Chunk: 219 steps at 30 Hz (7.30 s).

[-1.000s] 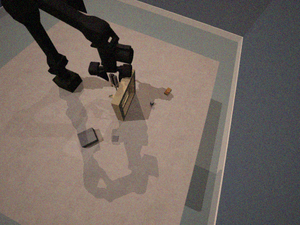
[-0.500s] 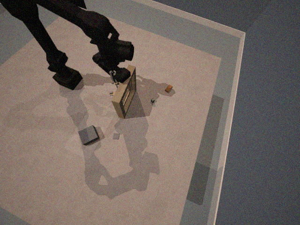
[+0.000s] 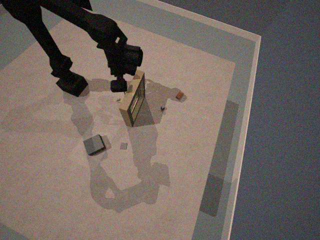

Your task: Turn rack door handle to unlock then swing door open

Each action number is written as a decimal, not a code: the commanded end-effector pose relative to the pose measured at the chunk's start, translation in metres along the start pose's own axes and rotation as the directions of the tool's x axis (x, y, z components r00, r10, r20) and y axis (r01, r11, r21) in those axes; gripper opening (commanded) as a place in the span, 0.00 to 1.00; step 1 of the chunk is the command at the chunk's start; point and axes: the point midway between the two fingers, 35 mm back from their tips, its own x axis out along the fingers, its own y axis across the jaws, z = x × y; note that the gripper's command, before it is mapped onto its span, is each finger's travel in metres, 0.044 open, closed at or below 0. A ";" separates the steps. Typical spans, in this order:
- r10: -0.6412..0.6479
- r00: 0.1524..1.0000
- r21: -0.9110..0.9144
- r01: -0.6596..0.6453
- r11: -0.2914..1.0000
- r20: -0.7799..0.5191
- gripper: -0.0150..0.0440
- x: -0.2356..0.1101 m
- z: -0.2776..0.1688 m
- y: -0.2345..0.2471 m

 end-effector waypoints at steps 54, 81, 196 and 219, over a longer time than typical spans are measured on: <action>-0.005 1.000 0.828 -0.004 -0.560 0.001 0.68 0.000 0.001 0.000; -0.005 1.000 0.828 -0.004 -0.560 0.001 0.37 0.000 0.001 0.000; -0.014 1.000 0.541 0.016 0.841 -0.009 0.27 -0.001 -0.126 -0.091; -0.017 1.000 0.241 0.019 0.970 -0.010 0.27 -0.002 -0.134 -0.134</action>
